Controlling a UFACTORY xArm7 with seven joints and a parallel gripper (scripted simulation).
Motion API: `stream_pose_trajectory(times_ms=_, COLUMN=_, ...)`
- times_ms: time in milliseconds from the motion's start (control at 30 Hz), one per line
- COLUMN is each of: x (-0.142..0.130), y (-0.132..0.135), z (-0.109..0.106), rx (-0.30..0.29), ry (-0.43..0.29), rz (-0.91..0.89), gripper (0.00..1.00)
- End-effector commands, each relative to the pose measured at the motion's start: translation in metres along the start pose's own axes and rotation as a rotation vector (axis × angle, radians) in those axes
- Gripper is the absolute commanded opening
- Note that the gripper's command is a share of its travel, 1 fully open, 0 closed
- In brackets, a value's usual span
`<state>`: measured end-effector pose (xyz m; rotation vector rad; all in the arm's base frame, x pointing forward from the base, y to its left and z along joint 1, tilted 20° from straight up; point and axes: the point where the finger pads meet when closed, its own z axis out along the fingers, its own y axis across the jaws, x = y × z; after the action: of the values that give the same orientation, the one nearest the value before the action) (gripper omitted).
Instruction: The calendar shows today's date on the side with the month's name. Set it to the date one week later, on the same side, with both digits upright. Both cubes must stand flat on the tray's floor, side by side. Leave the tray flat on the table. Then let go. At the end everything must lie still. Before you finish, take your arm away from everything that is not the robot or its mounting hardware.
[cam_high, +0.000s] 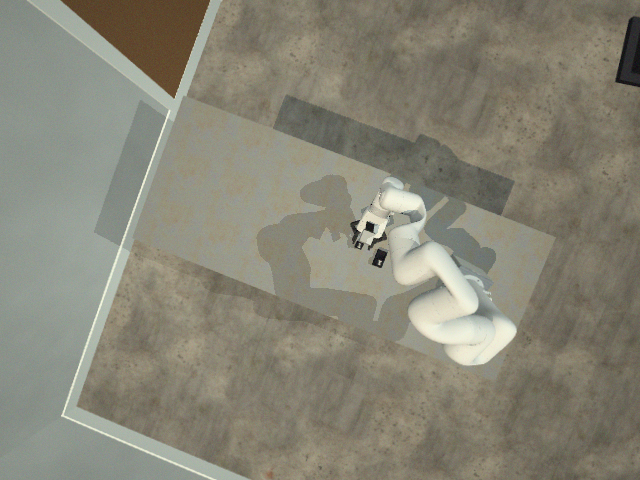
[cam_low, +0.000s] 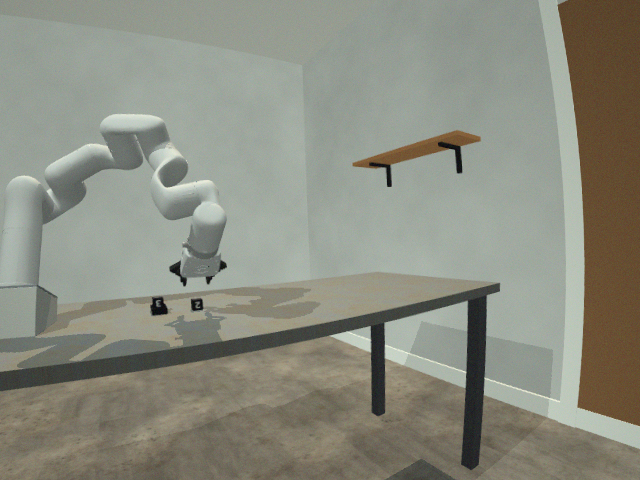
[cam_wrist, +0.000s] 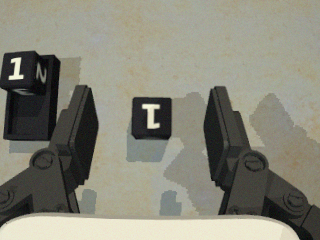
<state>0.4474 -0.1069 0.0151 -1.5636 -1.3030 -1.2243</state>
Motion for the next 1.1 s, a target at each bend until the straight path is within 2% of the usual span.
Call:
stream_pose_trajectory(times_ms=0, x=0.0029, y=0.0008, z=-0.003, rx=-0.002, ry=-0.002, rz=-0.002, gripper=0.69)
stream_pose_trajectory(times_ms=233, x=0.0035, y=0.0008, z=-0.0031, rx=-0.001, ry=-0.017, rz=-0.001, gripper=0.69)
stream_pose_trajectory(times_ms=467, x=0.0051, y=0.0009, z=-0.0025, rx=0.001, ry=-0.2, rz=0.0, gripper=0.69)
stream_pose_trajectory(times_ms=800, x=0.0086, y=0.0007, z=-0.0025, rx=-0.001, ry=-0.257, rz=-0.001, gripper=0.69)
stream_pose_trajectory(times_ms=1033, x=0.01, y=0.0007, z=-0.0015, rx=0.001, ry=-0.44, rz=0.0, gripper=0.69)
stream_pose_trajectory(times_ms=1067, x=0.01, y=0.0007, z=-0.0015, rx=0.001, ry=-0.44, rz=0.0, gripper=0.69)
